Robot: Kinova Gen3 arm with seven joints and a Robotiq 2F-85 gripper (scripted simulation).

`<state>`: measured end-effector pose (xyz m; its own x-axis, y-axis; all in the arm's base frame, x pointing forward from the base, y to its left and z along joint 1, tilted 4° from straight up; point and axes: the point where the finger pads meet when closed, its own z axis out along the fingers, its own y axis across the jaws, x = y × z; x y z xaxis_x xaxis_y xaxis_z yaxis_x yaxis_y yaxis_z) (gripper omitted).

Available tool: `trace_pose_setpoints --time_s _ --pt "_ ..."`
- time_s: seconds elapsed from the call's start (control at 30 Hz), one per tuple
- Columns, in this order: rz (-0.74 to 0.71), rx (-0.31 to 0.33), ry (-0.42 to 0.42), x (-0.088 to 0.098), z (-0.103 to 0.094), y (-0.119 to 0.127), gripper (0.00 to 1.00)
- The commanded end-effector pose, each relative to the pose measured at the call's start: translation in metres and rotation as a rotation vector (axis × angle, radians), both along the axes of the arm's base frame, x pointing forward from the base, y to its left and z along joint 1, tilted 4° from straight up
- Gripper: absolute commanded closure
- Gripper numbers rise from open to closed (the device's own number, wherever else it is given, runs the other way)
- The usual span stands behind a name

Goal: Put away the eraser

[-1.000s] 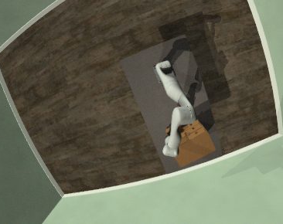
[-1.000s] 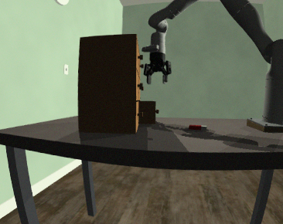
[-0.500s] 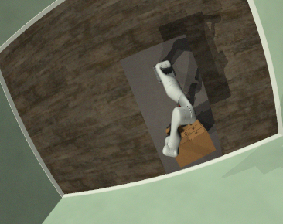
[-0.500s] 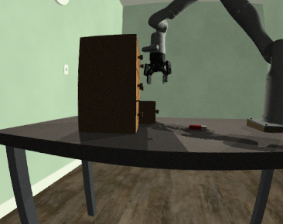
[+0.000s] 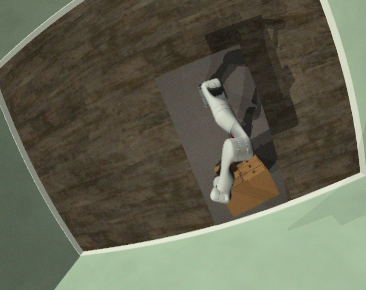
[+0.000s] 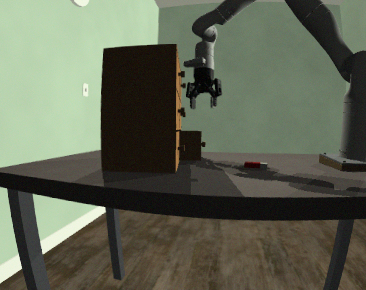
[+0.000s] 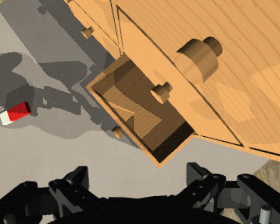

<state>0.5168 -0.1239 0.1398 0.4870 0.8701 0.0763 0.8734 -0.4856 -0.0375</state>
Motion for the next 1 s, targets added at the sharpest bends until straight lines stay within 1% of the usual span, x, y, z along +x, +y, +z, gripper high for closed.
trace_pose_setpoints --time_s 0.0,0.23,0.47,0.53,0.97 --pt "-0.003 0.0 -0.002 0.0 0.002 0.0 0.0" --pt "-0.044 -0.002 0.002 -0.004 0.006 -0.001 0.0" --pt "-0.128 -0.004 0.011 -0.014 0.016 -0.004 0.0" --pt "-0.128 -0.004 0.011 -0.014 0.016 -0.004 0.0" --pt "-0.373 -0.012 0.038 -0.04 0.044 -0.011 0.0"
